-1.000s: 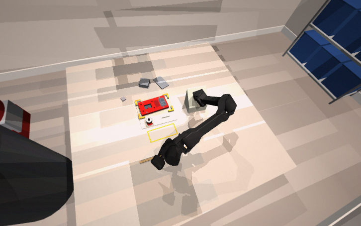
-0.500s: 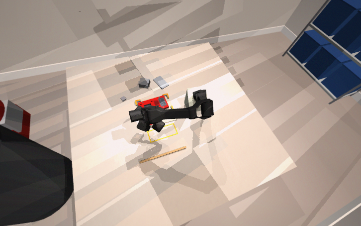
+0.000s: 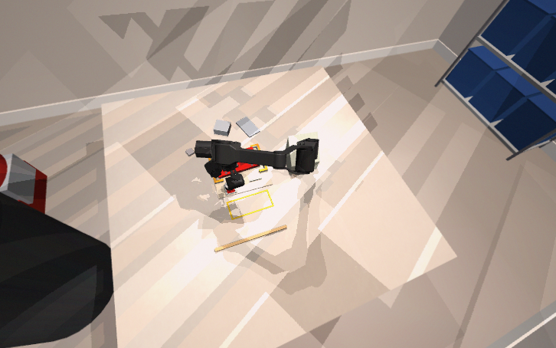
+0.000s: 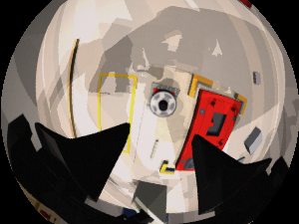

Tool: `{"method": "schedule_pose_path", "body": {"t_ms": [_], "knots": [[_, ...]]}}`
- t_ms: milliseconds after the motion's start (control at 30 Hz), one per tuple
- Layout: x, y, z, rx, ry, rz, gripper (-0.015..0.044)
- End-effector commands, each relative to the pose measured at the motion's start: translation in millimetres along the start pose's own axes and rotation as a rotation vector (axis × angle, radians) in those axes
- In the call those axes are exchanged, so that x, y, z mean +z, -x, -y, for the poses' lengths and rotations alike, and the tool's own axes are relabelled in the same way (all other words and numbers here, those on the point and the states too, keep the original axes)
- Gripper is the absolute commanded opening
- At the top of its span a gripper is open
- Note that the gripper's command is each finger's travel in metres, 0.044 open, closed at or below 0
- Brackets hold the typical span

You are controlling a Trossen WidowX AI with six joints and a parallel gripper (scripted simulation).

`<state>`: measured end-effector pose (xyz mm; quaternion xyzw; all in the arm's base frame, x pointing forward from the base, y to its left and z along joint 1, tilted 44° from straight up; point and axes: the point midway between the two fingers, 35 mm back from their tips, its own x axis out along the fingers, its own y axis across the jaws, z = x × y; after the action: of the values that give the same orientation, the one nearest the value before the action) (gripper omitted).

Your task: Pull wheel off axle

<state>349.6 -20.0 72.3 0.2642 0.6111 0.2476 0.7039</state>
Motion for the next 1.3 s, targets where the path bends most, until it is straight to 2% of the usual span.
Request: {"method": "schedule_pose_path", "body": {"t_ms": [0, 267, 400, 600, 833, 967, 1233, 1267], "knots": [[0, -1, 2, 0.012, -0.025, -0.003, 0.03], [10, -2, 0, 0.012, -0.025, -0.002, 0.03], [11, -22, 1, 0.011, -0.025, -0.002, 0.03], [10, -73, -2, 0.015, -0.025, -0.002, 0.03], [10, -75, -2, 0.015, -0.025, -0.002, 0.03], [10, -71, -3, 0.009, -0.016, -0.005, 0.0195], [10, -71, -3, 0.009, -0.016, -0.005, 0.0142], [10, -71, -3, 0.009, -0.016, -0.005, 0.0115]]}}
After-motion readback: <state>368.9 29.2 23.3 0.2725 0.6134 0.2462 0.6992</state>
